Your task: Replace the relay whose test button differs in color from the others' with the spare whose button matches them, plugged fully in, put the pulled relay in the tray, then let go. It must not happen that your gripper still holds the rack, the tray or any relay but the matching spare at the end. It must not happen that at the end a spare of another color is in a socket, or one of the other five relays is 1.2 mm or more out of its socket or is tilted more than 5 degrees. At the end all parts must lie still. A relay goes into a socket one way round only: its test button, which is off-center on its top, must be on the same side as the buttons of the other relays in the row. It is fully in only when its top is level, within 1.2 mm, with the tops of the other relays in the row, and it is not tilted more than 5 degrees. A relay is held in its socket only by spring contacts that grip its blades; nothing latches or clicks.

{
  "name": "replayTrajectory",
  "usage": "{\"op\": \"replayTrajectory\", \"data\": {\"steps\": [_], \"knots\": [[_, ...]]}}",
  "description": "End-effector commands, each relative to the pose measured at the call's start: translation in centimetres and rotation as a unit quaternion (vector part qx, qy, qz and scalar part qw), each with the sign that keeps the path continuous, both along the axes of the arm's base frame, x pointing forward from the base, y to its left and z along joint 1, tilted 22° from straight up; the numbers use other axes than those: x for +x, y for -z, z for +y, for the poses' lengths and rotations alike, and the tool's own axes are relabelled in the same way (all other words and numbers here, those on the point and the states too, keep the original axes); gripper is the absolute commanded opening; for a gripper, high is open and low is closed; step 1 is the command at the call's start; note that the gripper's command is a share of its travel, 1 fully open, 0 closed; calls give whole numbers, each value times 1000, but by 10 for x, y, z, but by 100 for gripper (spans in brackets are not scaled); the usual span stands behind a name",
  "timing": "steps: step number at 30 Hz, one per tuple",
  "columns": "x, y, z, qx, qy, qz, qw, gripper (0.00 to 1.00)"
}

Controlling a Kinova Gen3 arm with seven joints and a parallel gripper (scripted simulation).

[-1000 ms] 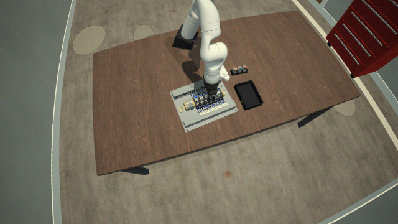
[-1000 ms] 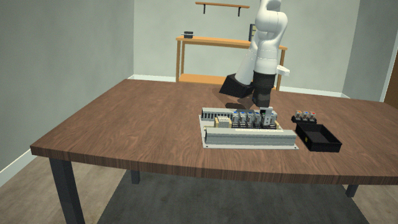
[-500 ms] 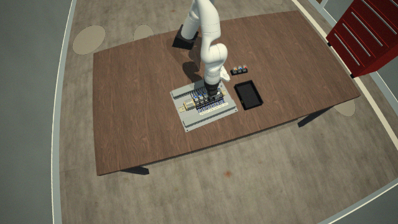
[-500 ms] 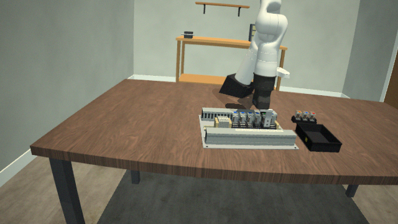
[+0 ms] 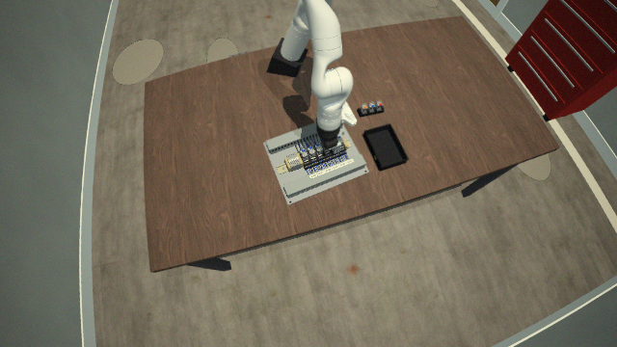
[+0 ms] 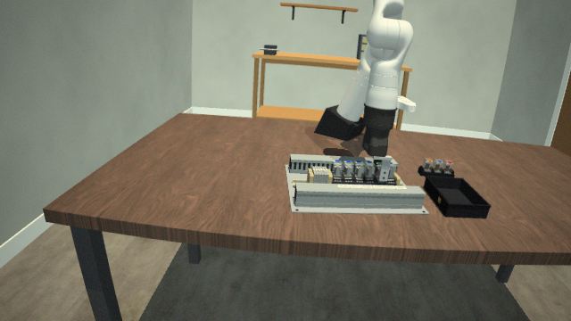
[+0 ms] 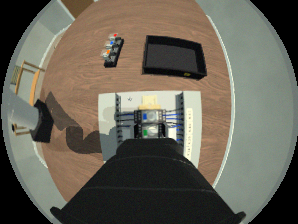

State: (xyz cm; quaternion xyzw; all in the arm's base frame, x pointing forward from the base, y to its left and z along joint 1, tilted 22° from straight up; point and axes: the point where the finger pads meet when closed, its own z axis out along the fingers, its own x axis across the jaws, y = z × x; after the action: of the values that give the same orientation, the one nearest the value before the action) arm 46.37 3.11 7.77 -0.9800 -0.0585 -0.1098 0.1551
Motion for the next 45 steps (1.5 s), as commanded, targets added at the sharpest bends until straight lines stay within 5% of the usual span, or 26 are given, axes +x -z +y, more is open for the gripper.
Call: {"op": "replayTrajectory", "data": {"steps": [1,36,37,45], "knots": [[0,-1,-1,0,0,-1,1000,100],[0,-3,-2,0,0,-1,1000,100],[0,-3,-2,0,0,-1,1000,0],[0,-3,-2,0,0,-1,1000,0]]}}
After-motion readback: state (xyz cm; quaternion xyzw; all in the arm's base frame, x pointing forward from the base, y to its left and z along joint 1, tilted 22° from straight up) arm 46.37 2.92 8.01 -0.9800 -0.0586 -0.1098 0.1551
